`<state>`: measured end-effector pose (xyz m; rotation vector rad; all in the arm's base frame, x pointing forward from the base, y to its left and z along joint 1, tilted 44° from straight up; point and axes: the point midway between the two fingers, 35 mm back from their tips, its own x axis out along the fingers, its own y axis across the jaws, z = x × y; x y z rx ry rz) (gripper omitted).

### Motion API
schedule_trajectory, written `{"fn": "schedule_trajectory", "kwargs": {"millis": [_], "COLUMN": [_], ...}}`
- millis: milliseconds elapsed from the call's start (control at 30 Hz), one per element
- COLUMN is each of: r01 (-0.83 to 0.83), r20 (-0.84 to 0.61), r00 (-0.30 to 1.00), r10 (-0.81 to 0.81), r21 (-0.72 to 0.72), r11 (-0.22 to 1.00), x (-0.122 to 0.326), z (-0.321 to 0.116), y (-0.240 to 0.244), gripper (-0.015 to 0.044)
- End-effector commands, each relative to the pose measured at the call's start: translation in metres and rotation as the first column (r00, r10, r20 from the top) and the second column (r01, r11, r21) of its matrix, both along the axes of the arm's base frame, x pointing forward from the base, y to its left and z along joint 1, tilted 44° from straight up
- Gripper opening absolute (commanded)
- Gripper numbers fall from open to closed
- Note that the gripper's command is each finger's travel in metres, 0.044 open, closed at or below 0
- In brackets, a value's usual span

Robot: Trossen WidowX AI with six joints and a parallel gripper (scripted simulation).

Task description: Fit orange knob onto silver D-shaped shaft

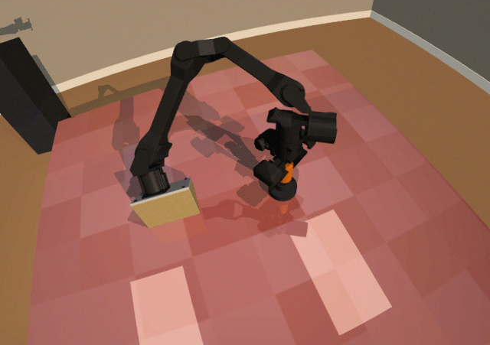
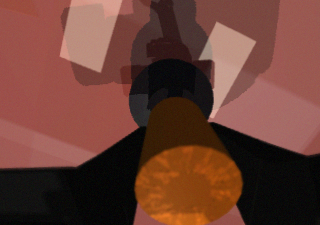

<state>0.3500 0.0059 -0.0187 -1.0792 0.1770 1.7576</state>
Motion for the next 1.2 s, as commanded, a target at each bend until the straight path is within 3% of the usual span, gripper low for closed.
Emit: {"fn": "schedule_trajectory", "kwargs": {"millis": [0, 1167], "r01": [-0.004, -0.004], "r20": [0.004, 0.004], "r00": [1.0, 1.0], "r10": [0.004, 0.004], "r21": [0.0, 0.0], "r11": [1.0, 1.0], "x": [-0.0006, -0.0007], "z": [-0.0006, -0.0015], "y": [0.0, 0.001], "gripper": [0.0, 0.0]}}
